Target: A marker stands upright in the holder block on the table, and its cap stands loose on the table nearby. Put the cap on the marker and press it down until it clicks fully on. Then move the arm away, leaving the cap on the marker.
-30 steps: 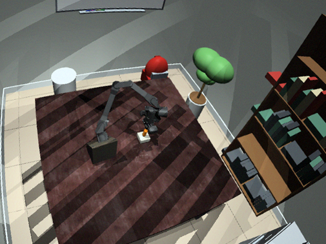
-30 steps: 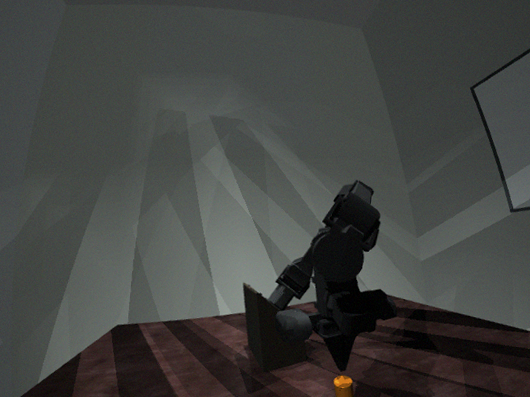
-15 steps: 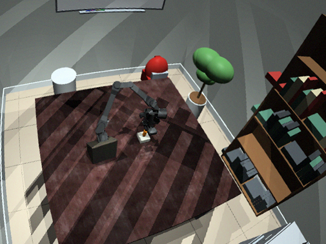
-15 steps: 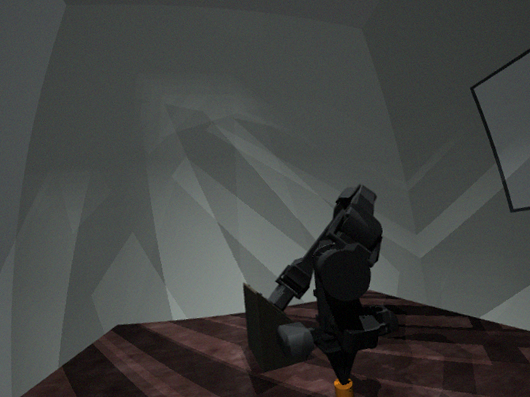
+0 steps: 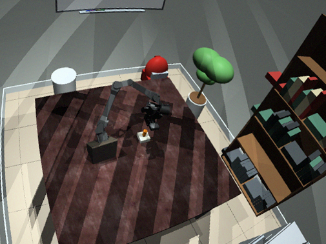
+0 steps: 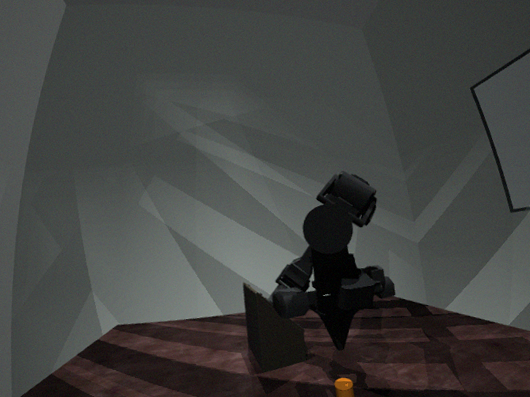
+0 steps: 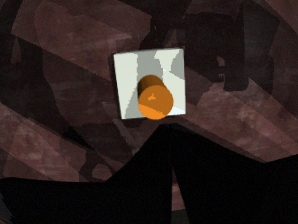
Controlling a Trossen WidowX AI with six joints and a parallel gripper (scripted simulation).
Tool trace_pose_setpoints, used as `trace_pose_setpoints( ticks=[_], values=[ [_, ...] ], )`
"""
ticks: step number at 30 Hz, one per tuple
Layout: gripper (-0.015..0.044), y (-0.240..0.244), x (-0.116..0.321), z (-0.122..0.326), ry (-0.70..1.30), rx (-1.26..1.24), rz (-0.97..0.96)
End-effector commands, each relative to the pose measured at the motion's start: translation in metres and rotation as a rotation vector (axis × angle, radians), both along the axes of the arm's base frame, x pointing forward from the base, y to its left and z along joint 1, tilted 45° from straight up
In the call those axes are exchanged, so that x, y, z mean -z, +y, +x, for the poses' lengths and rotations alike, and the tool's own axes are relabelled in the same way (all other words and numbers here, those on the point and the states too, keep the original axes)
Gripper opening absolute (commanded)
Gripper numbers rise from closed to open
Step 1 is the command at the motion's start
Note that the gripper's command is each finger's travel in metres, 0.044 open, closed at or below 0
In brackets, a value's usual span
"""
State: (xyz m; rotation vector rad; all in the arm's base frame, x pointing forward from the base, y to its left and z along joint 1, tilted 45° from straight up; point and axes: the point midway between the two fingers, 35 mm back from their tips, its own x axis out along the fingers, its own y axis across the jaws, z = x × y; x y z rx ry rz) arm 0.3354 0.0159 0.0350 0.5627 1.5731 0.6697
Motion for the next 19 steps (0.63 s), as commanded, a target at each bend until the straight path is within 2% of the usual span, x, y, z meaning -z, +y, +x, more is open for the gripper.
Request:
trace_pose_setpoints(
  ticks=[1,5,19],
  values=[
    [0.0000,-0.0223,-0.0227,0.0013,-0.010,0.001,-0.004],
    [0.0000,-0.0223,-0.0227,0.0013,-0.010,0.001,-0.004],
    [0.0368,-0.0223,-0.0227,0.0013,-0.010,0.001,-0.004]
  ],
)
